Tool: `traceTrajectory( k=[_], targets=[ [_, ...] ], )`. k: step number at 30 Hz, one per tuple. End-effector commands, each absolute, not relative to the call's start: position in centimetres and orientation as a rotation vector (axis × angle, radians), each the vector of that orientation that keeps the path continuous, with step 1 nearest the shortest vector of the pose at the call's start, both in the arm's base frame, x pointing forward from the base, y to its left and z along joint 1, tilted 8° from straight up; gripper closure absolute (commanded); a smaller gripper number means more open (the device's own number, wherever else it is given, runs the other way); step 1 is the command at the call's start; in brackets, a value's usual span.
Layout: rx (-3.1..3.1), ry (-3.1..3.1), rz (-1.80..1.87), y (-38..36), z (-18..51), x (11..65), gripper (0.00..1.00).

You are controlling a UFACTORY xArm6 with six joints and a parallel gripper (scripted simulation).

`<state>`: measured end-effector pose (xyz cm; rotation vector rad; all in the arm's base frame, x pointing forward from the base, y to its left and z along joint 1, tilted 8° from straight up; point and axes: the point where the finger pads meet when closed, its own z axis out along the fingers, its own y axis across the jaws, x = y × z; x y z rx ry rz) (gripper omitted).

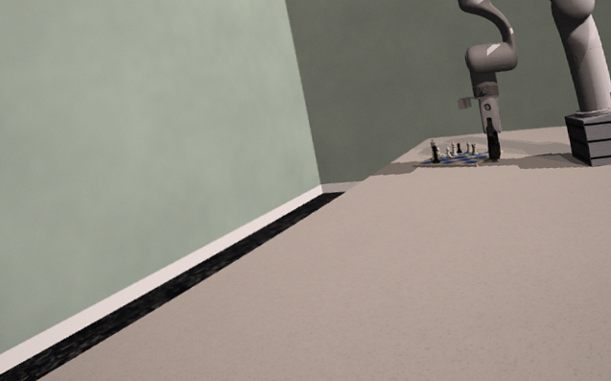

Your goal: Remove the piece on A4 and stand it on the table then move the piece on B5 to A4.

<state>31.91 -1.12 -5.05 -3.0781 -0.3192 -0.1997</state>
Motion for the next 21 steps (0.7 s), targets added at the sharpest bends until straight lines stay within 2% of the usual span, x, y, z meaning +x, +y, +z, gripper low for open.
traceTrajectory(
  k=[1,21],
  targets=[
    [-3.078,-0.319,-0.204,-1.11,-4.98,32.01,0.59],
    [-3.078,-0.319,-0.204,-1.16,-4.28,31.93,0.59]
  ],
)
